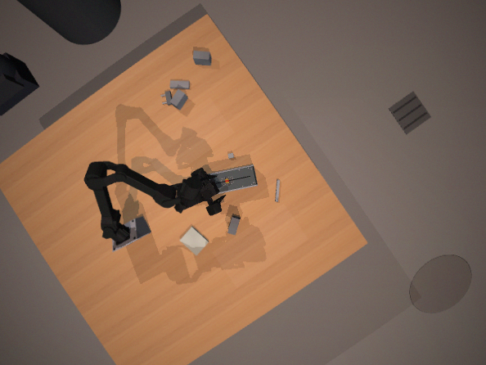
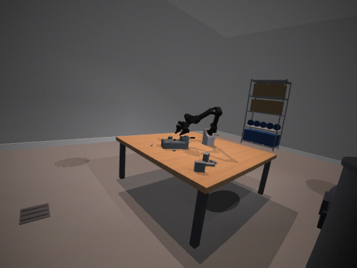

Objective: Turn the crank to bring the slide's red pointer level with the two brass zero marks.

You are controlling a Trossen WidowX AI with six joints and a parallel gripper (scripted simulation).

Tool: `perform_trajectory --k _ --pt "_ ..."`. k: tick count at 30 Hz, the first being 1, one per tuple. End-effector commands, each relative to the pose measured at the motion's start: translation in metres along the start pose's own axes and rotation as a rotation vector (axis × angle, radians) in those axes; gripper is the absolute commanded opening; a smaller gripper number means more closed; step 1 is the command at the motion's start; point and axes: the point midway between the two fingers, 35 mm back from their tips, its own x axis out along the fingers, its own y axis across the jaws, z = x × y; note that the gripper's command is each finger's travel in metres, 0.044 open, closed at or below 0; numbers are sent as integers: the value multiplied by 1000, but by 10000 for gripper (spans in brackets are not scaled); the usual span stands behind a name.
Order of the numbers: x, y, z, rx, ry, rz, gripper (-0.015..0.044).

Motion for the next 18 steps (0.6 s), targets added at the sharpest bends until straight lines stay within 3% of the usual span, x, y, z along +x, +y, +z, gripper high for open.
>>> perform_trajectory --k 1,14,18 --pt "0 0 0 3 -2 -2 335" --pt "0 0 0 3 -2 -2 0" --pt "0 0 0 3 -2 -2 0"
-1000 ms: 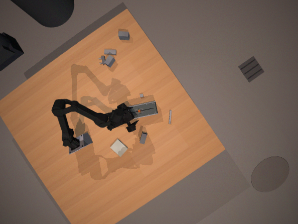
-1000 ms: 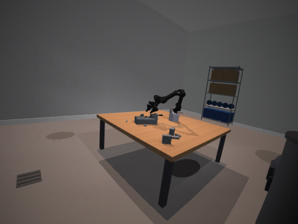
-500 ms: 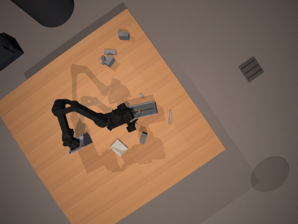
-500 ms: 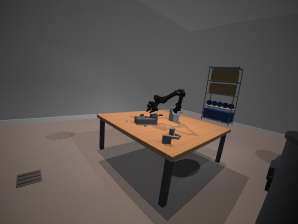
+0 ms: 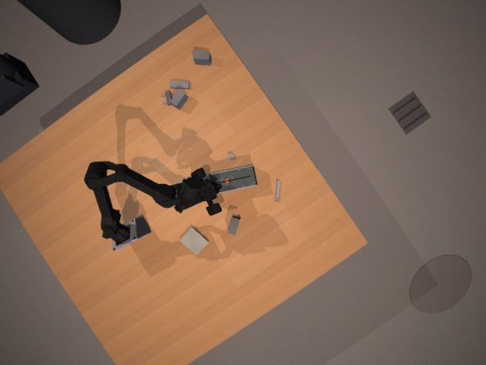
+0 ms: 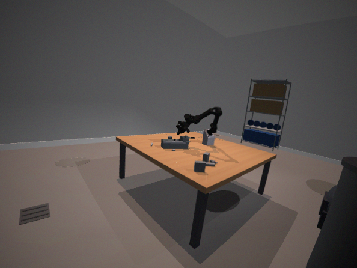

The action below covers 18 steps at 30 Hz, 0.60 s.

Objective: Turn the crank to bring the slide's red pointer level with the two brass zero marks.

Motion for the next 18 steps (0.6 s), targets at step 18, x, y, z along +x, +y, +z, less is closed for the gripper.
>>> perform_trajectory --k 18 --pt "0 0 0 0 0 0 105"
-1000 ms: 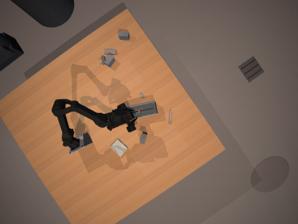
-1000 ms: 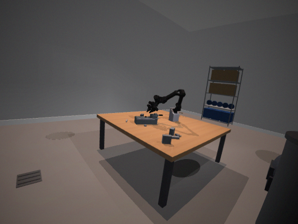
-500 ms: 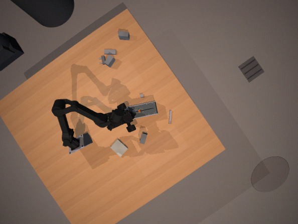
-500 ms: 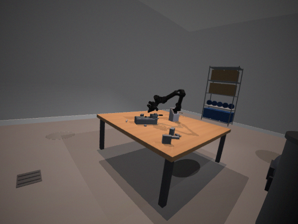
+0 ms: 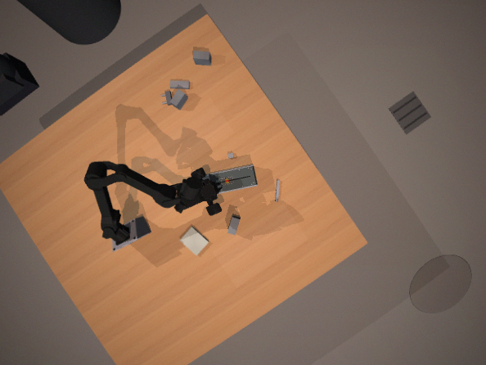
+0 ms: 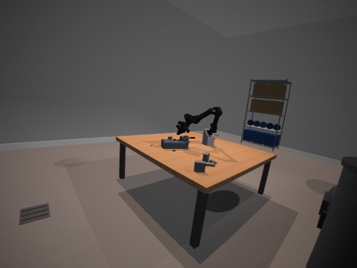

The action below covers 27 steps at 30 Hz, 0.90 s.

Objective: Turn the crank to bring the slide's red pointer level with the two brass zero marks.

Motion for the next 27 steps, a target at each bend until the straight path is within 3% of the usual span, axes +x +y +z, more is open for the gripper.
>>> perform_trajectory --k 1,12,14,27 --pt "0 0 0 0 0 -1 131" --pt "0 0 0 0 0 -1 420" --pt "0 0 0 0 0 -1 440" --pt "0 0 0 0 0 -1 99"
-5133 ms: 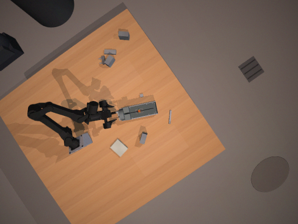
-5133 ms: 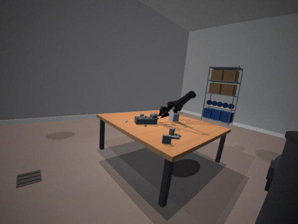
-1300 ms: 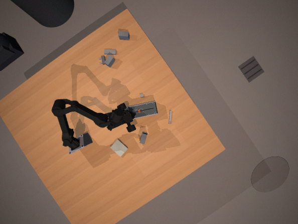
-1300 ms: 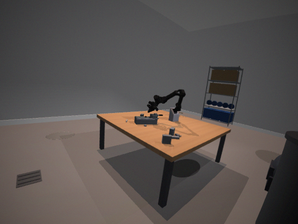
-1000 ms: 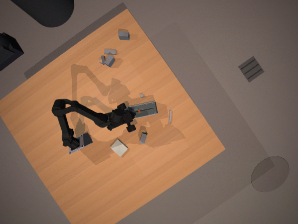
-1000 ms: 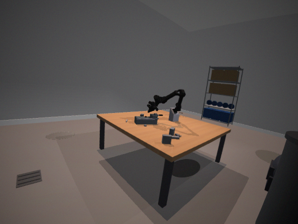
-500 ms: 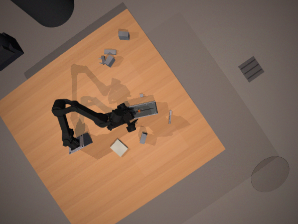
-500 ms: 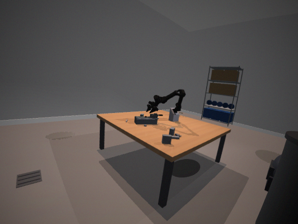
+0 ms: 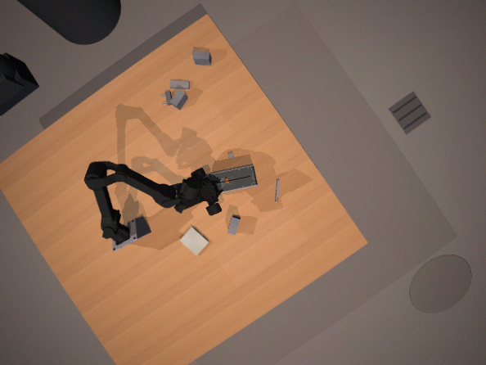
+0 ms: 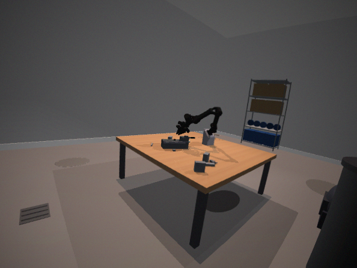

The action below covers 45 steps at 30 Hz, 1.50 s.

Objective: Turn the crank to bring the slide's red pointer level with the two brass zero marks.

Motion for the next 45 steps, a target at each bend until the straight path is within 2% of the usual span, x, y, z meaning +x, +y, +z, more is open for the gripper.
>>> perform_trajectory --k 1,4,22,39,40,45 --pt "0 0 0 0 0 0 72" --pt "0 0 0 0 0 0 0" --pt "0 0 0 0 0 1 0" --pt "0 0 0 0 0 1 440" --pt "0 0 0 0 0 1 440" --pt "0 0 0 0 0 1 309"
